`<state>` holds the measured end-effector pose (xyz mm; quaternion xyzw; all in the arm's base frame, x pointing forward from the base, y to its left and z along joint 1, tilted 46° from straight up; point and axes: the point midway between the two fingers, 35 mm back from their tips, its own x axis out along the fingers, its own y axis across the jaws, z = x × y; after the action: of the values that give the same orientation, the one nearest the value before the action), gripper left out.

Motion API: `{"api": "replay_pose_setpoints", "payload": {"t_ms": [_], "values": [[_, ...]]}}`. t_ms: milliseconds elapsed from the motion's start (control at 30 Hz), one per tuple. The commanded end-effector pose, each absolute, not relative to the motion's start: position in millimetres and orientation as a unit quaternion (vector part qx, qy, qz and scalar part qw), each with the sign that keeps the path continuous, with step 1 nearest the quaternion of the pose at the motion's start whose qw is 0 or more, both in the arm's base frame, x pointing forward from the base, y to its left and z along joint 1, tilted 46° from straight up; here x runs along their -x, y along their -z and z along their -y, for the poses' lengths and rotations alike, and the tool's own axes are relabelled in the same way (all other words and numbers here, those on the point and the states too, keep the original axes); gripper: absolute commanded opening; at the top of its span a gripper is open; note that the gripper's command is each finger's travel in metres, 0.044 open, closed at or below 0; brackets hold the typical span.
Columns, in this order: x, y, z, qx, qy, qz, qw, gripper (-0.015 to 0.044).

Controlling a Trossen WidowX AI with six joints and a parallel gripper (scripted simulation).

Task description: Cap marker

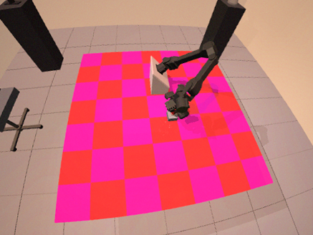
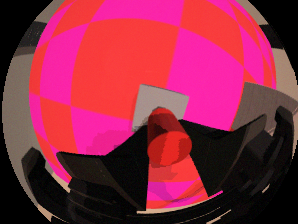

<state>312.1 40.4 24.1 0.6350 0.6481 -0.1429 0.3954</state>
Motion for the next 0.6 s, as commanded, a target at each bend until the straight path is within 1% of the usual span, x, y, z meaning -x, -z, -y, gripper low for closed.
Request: {"api": "replay_pose_setpoints", "payload": {"t_ms": [0, 133, 567], "values": [[-312.2, -20.6, -43.7, -0.637, 0.144, -0.648, 0.392, 0.0], [-312.2, -20.5, -43.9, -0.637, 0.144, -0.648, 0.392, 0.0], [-311.8, -21.1, -43.7, -0.635, 0.143, -0.649, 0.394, 0.0341]]}}
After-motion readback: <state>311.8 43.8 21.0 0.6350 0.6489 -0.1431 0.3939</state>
